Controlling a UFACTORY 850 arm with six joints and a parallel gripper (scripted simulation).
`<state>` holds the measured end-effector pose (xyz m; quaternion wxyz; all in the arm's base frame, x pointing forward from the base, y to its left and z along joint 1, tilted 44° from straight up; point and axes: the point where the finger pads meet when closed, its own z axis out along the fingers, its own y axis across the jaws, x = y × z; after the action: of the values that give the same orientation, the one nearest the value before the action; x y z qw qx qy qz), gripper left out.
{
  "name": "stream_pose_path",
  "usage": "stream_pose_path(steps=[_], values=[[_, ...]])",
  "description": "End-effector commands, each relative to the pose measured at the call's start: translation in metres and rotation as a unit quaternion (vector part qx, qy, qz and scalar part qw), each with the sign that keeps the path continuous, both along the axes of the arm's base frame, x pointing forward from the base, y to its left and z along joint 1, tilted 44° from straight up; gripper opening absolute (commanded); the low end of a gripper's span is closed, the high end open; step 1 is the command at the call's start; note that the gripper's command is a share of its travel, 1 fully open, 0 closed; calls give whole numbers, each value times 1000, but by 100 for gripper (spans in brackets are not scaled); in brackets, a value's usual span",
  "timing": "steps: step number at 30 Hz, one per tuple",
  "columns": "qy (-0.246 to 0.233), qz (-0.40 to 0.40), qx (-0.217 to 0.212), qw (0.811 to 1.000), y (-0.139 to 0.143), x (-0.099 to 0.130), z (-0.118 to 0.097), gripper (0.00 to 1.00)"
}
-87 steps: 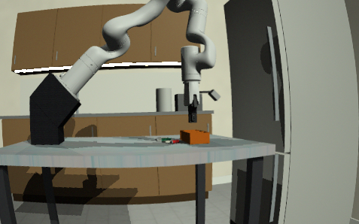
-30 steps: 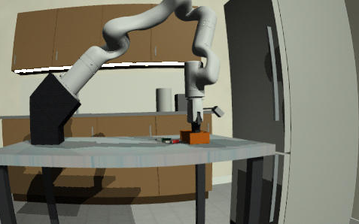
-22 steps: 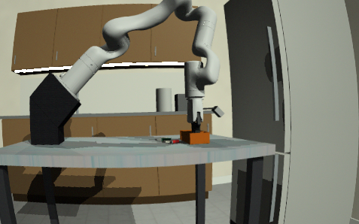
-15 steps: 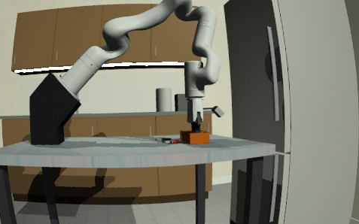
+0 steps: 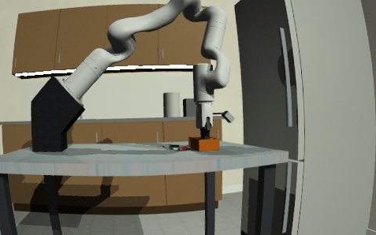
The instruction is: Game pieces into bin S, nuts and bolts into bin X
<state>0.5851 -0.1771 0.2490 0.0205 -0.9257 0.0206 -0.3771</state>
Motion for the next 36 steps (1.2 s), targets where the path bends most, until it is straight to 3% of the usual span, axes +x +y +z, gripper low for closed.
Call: stream_pose_path(steps=[1,36], values=[[-1,0,0,1000,0,-3,4,7],[-1,0,0,1000,3,-40,42,7]])
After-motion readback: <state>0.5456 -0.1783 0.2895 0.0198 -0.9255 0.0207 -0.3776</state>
